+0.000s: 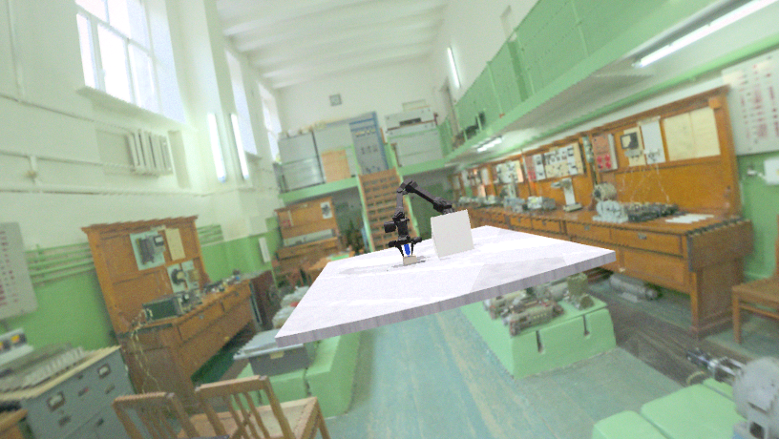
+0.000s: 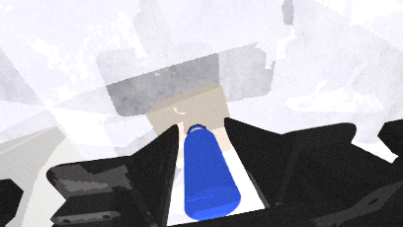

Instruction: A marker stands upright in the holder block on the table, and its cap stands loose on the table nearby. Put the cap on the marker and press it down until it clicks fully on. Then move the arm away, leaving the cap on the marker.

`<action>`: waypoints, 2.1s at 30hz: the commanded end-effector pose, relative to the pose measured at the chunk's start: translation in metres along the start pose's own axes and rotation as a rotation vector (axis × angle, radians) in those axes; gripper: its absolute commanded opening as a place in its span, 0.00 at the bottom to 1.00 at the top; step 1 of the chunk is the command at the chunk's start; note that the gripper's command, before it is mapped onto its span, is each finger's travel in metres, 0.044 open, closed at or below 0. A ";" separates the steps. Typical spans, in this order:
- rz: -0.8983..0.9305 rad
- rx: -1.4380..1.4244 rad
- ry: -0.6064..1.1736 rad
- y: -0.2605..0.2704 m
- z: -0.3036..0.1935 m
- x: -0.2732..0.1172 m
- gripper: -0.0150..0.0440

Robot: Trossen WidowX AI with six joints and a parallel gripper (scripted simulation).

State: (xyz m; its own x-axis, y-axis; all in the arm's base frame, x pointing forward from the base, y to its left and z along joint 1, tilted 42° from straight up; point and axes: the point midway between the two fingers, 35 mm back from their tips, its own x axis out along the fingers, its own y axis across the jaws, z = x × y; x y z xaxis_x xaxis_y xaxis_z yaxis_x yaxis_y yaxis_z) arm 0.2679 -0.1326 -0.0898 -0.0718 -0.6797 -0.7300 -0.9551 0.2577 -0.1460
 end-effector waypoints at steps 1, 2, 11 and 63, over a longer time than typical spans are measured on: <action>0.014 -0.005 -0.004 0.003 0.000 0.002 0.83; 0.014 -0.005 -0.004 0.003 0.000 0.002 0.88; 0.007 -0.004 -0.007 -0.002 0.002 -0.036 1.00; 0.036 1.346 0.012 -0.002 -0.010 -0.090 0.25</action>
State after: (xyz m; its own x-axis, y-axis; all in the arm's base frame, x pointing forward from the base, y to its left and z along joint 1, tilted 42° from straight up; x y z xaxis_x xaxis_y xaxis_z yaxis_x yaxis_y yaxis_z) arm 0.2755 -0.0765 -0.0127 -0.0953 -0.6657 -0.7401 0.0688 0.7373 -0.6720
